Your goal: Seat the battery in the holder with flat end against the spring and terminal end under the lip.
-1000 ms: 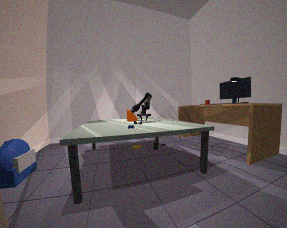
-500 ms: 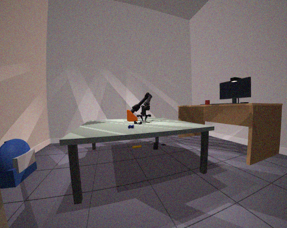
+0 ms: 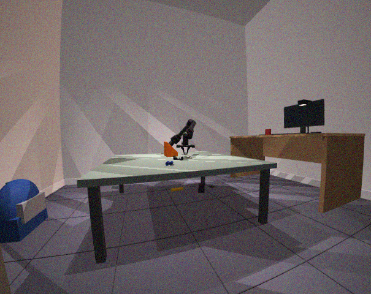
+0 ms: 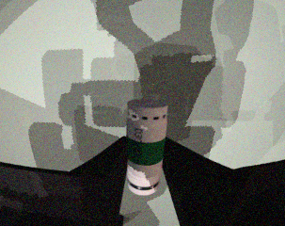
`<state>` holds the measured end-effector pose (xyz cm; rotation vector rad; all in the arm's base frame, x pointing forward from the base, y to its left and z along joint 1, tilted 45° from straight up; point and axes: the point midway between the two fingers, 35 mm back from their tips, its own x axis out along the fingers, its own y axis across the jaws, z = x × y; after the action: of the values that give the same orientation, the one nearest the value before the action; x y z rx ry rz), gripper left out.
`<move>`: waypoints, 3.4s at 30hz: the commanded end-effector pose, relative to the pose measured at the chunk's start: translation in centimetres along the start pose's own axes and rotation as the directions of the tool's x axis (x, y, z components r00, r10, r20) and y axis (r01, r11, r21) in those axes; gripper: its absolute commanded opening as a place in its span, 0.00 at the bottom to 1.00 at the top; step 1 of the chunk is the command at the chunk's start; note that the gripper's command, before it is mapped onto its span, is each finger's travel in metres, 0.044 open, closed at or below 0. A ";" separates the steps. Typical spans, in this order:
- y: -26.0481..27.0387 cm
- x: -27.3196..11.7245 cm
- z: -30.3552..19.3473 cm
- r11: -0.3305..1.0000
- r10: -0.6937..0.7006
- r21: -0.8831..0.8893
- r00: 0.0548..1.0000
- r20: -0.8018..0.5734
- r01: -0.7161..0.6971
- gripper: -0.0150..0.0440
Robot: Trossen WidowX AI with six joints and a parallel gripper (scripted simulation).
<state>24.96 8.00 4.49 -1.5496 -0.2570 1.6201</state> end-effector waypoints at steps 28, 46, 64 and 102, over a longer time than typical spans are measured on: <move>3.7 -3.7 -8.6 0.170 0.004 0.985 1.000 -0.008 0.008 0.39; 7.1 -4.5 -12.7 -0.543 -0.010 0.840 1.000 0.006 -0.011 0.39; 7.5 -0.1 -12.3 -0.539 0.219 0.842 0.961 0.168 -0.025 0.39; 6.2 1.6 -13.2 -0.548 0.370 0.836 0.885 0.282 -0.037 0.39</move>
<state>33.79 -0.19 -3.64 -0.0284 1.5984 0.9812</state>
